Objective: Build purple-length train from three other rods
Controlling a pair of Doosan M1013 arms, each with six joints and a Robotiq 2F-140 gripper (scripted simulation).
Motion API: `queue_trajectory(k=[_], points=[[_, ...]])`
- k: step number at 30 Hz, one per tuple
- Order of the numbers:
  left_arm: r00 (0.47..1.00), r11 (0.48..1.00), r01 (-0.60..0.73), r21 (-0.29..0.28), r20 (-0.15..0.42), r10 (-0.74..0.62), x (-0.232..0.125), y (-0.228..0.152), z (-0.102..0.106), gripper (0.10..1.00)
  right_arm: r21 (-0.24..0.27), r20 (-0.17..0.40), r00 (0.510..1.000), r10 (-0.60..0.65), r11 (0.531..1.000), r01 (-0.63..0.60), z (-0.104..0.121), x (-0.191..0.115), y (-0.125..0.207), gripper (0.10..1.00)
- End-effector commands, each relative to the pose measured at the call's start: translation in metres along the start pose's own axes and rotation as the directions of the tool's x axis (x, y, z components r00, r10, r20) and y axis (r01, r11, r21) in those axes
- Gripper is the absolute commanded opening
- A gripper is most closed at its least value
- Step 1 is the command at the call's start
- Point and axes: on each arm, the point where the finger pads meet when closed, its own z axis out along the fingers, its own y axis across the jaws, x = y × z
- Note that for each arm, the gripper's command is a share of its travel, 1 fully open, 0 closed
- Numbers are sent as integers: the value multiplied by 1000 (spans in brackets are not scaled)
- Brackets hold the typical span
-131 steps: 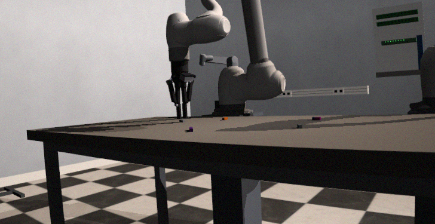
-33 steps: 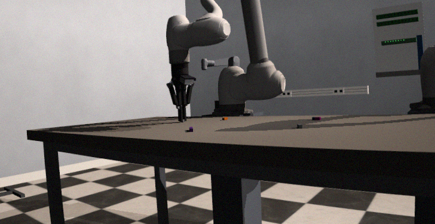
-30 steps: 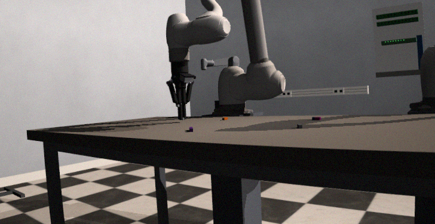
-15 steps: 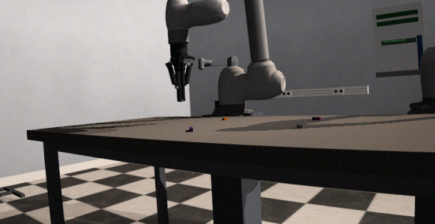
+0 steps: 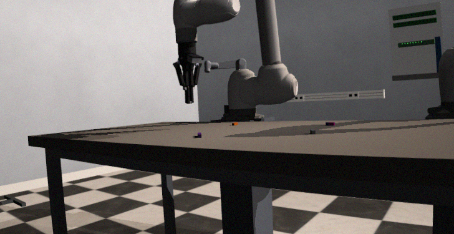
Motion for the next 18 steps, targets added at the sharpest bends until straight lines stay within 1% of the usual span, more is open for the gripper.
queue_trajectory(k=[1, 2, 6, 8, 9, 18], points=[[1000, 1000, 0, 0, -1, 0, 0, 0, 0, 1000, 0, -1, 1000, -13, 1000, 13, -2, 30, 1, 124], [1000, 1000, 0, 0, -1, 0, 0, 0, 0, 1000, 0, -1, 1000, -20, 1000, 20, -3, 46, 1, 124], [1000, 1000, 0, 0, -1, 0, 0, 0, 0, 1000, 0, -1, 999, -32, 999, 32, -5, 76, -2, 124], [1000, 1000, 0, 0, -1, 0, 0, 0, 0, 1000, 0, -1, 999, -32, 999, 32, -5, 76, -2, 124], [1000, 1000, 0, 0, -1, 0, 0, 0, 0, 1000, 0, -1, 999, -42, 999, 42, -6, 101, -5, 124], [1000, 1000, 0, 0, -1, 0, 0, 0, 0, 1000, 0, -1, 997, -72, 997, 72, -9, 172, -20, 124]])
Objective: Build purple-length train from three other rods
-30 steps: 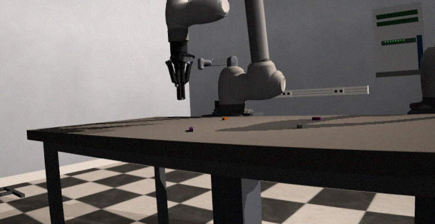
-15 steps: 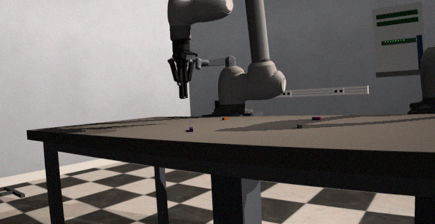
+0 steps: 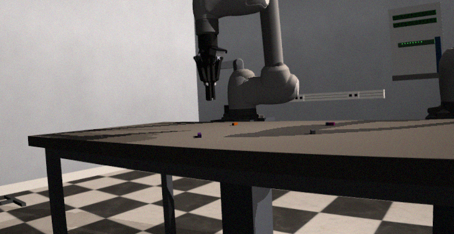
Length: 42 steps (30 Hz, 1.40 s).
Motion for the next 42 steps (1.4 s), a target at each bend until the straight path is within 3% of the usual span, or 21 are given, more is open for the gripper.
queue_trajectory(k=[1, 5, 7, 8, 22, 24, 25, 39, 41, 42], points=[[1000, 1000, 0, 0, -1, 0, 0, 0, 0, 1000, -1, 1, 1000, -15, 1000, 15, -2, 42, -6, 124], [1000, 1000, 0, 0, -1, 0, 0, 0, 0, 1000, -1, 1, 1000, -29, 1000, 29, -2, 75, -15, 124], [1000, 1000, 0, 0, -1, 0, 0, 0, 0, 1000, -1, 1, 1000, -29, 1000, 29, -2, 75, -15, 124], [1000, 1000, 0, 0, -1, 0, 0, 0, 0, 1000, -1, 1, 999, -38, 999, 38, -2, 99, -23, 124], [1000, 1000, 0, 0, -1, 0, 0, 0, 0, 1000, 0, 1, 997, -82, 997, 82, -2, 206, -73, 124], [1000, 1000, 0, 0, -1, 0, 0, 0, 0, 1000, 0, 1, 997, -82, 997, 82, -2, 206, -73, 124], [1000, 1000, 0, 0, -1, 0, 0, 0, 0, 1000, 0, 1, 996, -90, 996, 90, -2, 228, -86, 124], [1000, 1000, 0, 0, -1, 0, 0, 0, 0, 1000, 0, 0, 991, -131, 991, 131, 2, 322, -160, 124], [1000, 1000, 0, 0, -1, 0, 0, 0, 0, 1000, 0, 0, 991, -131, 991, 131, 2, 322, -160, 124], [1000, 1000, 0, 0, -1, 0, 0, 0, 0, 1000, 0, 0, 990, -140, 990, 140, 3, 340, -177, 124]])
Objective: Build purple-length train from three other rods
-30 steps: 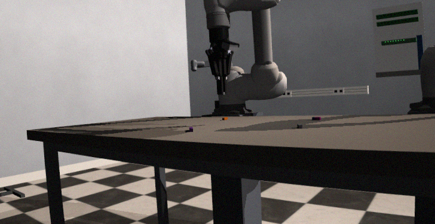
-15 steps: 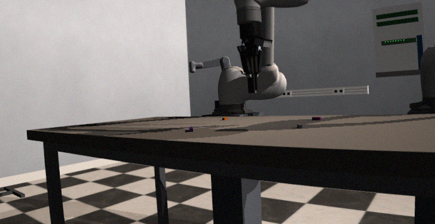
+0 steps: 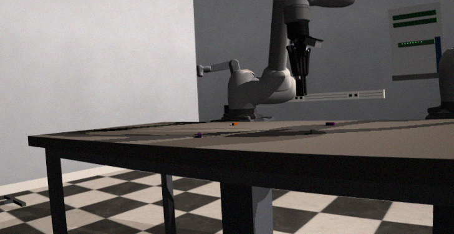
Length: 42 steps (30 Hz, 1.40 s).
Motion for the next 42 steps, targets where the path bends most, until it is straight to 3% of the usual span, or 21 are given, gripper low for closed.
queue_trajectory(k=[1, 12, 33, 42], points=[[1000, 1000, 0, 0, -1, 0, 0, 0, 0, 1000, -1, 0, 1000, -13, 1000, 13, 1, 35, -23, 124], [1000, 1000, 0, 0, -1, 0, 0, 0, 0, 1000, -1, 0, 999, -41, 999, 41, 5, 100, -81, 124], [1000, 1000, 0, 0, -1, 0, 0, 0, 0, 1000, -1, 0, 999, -42, 999, 42, 8, 100, -82, 124], [1000, 1000, 0, 0, -1, 0, 0, 0, 0, 1000, -1, 0, 999, -42, 999, 42, 35, 100, -82, 124]])
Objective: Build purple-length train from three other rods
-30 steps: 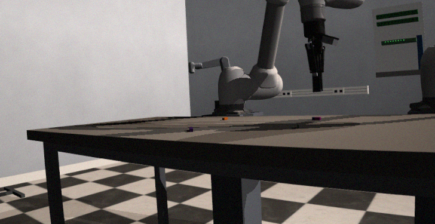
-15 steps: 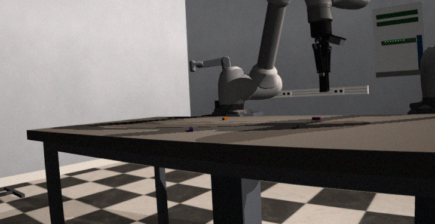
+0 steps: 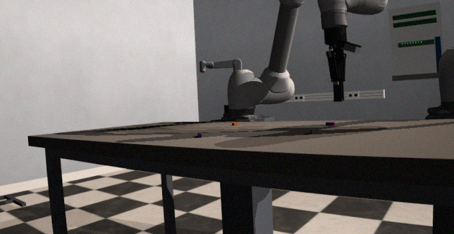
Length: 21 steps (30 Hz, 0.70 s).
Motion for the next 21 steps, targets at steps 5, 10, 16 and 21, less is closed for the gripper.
queue_trajectory(k=[5, 10, 16, 21], points=[[1000, 1000, 0, 0, -1, 0, 0, 0, 0, 1000, 0, -1, 1000, 0, 1000, 0, 33, 0, 0, 124], [1000, 1000, 0, 0, -1, 0, 0, 0, 0, 1000, 0, -1, 1000, 0, 1000, 0, 46, 1, 0, 124], [1000, 1000, 0, 0, -1, 0, 0, 0, 0, 1000, 0, -1, 1000, 0, 1000, 0, 64, 1, 0, 124], [1000, 1000, 0, 0, -1, 0, 0, 0, 0, 1000, 0, -1, 1000, 0, 1000, 0, 68, 1, 0, 124]])
